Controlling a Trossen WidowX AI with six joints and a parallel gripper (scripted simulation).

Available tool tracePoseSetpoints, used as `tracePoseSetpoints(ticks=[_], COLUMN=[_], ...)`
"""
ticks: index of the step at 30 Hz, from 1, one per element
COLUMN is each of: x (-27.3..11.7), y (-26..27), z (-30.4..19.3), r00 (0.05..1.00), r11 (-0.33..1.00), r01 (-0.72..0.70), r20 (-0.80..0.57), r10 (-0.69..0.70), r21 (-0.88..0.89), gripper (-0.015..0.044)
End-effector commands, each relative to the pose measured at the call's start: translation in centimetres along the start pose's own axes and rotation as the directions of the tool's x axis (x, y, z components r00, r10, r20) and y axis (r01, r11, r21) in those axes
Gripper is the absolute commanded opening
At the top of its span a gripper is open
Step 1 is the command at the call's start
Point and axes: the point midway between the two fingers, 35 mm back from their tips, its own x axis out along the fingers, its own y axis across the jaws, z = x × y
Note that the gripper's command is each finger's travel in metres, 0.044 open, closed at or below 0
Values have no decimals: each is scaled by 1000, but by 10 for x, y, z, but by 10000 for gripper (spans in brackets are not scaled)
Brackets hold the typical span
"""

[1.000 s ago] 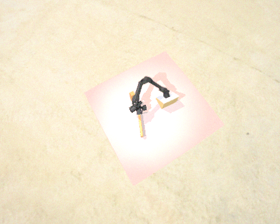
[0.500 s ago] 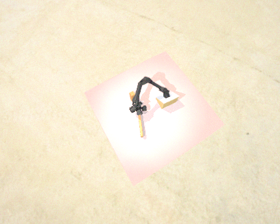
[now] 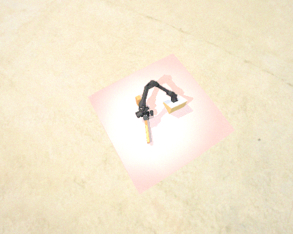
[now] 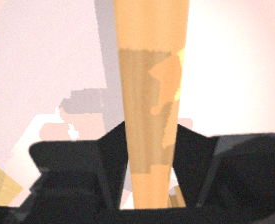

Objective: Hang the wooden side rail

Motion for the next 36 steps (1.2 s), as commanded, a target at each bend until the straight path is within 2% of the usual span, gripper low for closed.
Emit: tracePoseSetpoints(ticks=[1,4,11,36], x=[1,1,0,0], y=[0,0,0,4], z=[0,0,0,3], r00=[1000,1000,1000,1000], r11=[1000,1000,1000,975], r01=[1,1,1,0], r20=[-4,-4,-4,-3], r10=[-1,-1,-1,-1], r21=[-3,-3,-7,-224], gripper=[72,0,0,0])
